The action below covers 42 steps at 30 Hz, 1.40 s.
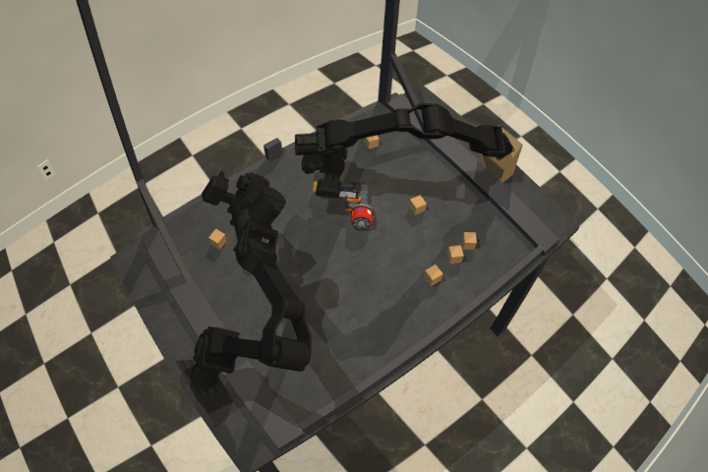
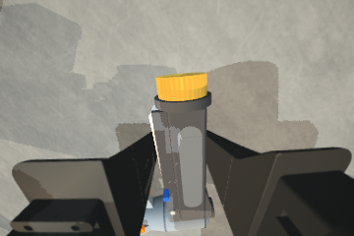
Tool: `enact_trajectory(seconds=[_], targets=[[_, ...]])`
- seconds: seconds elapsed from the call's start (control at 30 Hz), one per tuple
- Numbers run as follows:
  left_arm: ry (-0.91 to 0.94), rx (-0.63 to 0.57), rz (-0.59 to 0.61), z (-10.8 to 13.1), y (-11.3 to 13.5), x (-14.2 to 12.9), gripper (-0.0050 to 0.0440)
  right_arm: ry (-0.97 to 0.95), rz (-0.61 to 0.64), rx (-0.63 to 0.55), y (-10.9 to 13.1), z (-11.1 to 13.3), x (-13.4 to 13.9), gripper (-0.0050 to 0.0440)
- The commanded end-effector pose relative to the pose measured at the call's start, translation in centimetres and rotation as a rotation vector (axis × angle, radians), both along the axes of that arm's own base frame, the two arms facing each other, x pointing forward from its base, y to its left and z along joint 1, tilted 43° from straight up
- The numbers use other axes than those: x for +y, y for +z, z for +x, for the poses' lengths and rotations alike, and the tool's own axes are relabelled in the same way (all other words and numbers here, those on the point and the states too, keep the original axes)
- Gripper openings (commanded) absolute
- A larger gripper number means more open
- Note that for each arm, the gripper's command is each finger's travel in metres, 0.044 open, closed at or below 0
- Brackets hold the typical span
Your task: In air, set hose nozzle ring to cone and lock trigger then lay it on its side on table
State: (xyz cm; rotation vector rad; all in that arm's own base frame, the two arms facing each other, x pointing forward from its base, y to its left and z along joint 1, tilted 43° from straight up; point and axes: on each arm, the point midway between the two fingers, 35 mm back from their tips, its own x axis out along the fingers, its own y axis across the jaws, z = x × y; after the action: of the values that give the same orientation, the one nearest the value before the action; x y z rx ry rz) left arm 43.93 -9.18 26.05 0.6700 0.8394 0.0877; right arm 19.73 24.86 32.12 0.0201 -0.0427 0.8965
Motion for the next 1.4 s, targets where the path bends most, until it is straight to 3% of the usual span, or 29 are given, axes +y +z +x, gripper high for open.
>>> enact_trajectory(seconds=[0.0,0.47,1.0,1.37], targets=[[-0.009,-0.049,-0.014,-0.6,1.8,0.1,0.0170,-0.001,0.014,-0.012,0.7,-0.1,-0.1,0.0414],[-0.164,-0.259,-0.058,-3.3,2.2,0.4,0.0170,-0.001,0.014,-0.012,0.7,-0.1,-0.1,0.0414],[-0.159,-0.258,-0.060,-3.2,2.5,0.4,0.0170,-0.001,0.014,-0.012,0.7,-0.1,-0.1,0.0414],[-0.256,-0.382,-0.087,-5.1,2.2,0.8,0.0170,-0.001,0.014,-0.012,0.7,-0.1,-0.1,0.0414]])
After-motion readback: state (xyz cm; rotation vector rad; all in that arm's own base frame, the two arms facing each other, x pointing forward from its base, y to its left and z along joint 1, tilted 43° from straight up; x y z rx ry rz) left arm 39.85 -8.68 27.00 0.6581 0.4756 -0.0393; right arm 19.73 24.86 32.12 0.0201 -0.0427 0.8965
